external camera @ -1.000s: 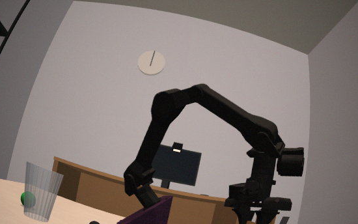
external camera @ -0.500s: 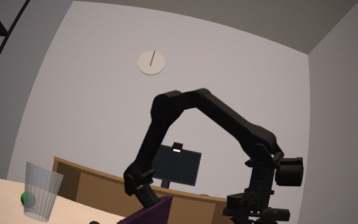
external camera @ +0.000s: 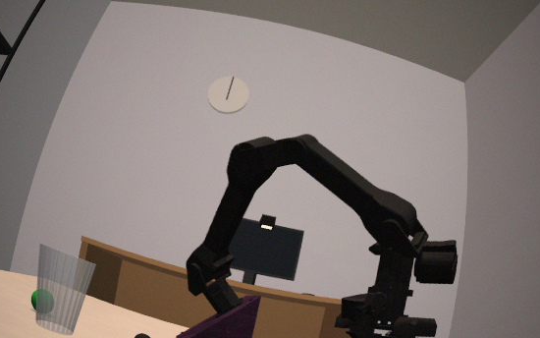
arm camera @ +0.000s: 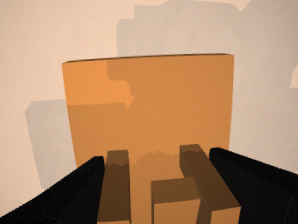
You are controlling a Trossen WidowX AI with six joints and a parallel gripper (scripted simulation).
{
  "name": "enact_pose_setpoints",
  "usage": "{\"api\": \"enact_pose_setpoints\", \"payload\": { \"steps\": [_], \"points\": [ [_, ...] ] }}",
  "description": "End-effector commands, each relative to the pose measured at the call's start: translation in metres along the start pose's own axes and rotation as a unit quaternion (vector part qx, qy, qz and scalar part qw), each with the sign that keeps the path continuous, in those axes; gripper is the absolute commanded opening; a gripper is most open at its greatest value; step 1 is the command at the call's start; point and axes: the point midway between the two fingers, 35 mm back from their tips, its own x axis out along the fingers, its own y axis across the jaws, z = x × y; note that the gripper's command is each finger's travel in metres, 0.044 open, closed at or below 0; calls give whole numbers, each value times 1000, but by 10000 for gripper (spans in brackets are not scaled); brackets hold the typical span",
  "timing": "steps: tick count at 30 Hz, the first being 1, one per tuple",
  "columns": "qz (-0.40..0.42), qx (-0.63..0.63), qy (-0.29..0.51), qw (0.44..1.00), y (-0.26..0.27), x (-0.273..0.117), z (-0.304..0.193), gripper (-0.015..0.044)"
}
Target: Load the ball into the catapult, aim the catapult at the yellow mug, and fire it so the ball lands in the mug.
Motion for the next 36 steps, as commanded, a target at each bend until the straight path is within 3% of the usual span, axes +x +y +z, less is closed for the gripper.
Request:
{"api": "enact_pose_setpoints", "payload": {
  "steps": [1,8,10,14,16,26,30,36],
  "points": [
    [1,0,0,1000,0,-1,0,210],
    [1,0,0,1000,1,-4,0,394],
    [1,0,1,1000,3,-24,-2,440],
    [1,-2,2,1000,1,-91,-2,440],
    [1,-2,2,1000,-1,-102,-1,440],
    [3,-6,1,1000,-2,-93,1,440],
    [3,-6,0,1000,-2,-51,1,440],
    [3,-6,0,1000,-2,-48,1,440]
  ]
}}
